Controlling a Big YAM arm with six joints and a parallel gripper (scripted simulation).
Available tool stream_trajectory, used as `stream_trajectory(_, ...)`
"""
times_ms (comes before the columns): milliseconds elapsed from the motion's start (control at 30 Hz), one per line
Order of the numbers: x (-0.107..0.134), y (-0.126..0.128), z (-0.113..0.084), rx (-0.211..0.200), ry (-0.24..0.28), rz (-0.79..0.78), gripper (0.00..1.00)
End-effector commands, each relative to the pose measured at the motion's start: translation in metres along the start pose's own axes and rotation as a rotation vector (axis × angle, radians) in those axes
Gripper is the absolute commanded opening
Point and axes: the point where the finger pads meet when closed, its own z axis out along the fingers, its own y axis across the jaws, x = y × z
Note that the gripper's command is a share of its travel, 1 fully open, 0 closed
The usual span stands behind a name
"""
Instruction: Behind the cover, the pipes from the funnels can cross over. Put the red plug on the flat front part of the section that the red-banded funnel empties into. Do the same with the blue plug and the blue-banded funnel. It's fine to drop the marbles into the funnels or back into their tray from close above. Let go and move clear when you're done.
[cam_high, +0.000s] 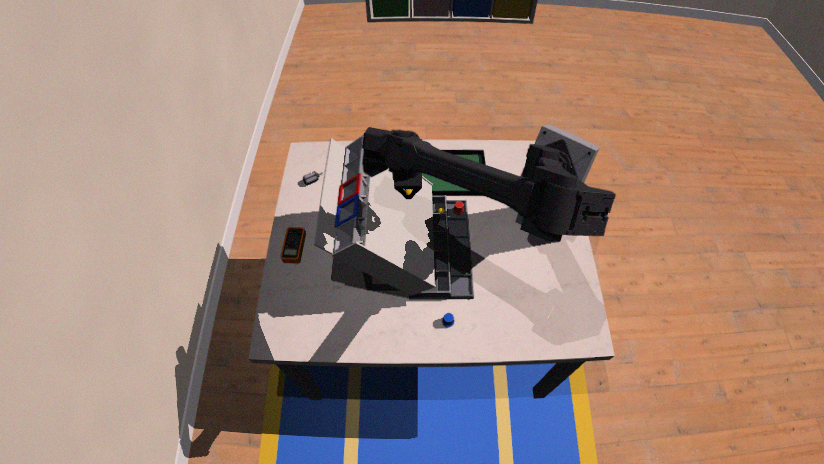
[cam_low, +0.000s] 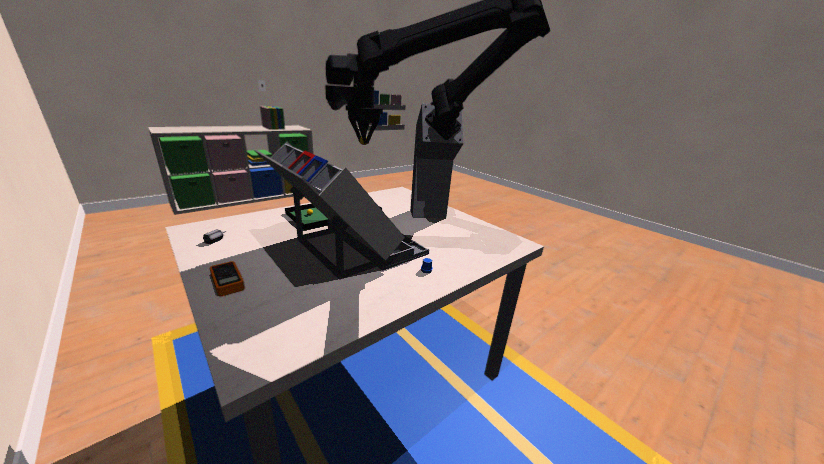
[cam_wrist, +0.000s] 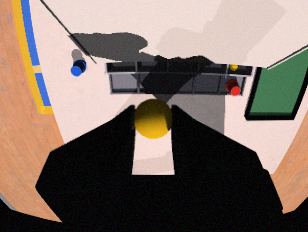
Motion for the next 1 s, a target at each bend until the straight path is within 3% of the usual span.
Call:
stream_trajectory(0,-0.007,0.008,-0.002,-0.002,0.004,-0.012,0.0)
stream_trajectory(433,-0.027,0.007,-0.001,-0.002,0.006,-0.005,0.0)
stream_trajectory(867,-0.095,0.007,0.001,-0.002,0.008,-0.005,0.0)
stream_trajectory(967,-0.101,0.007,0.001,-0.002,0.008,-0.005,0.0)
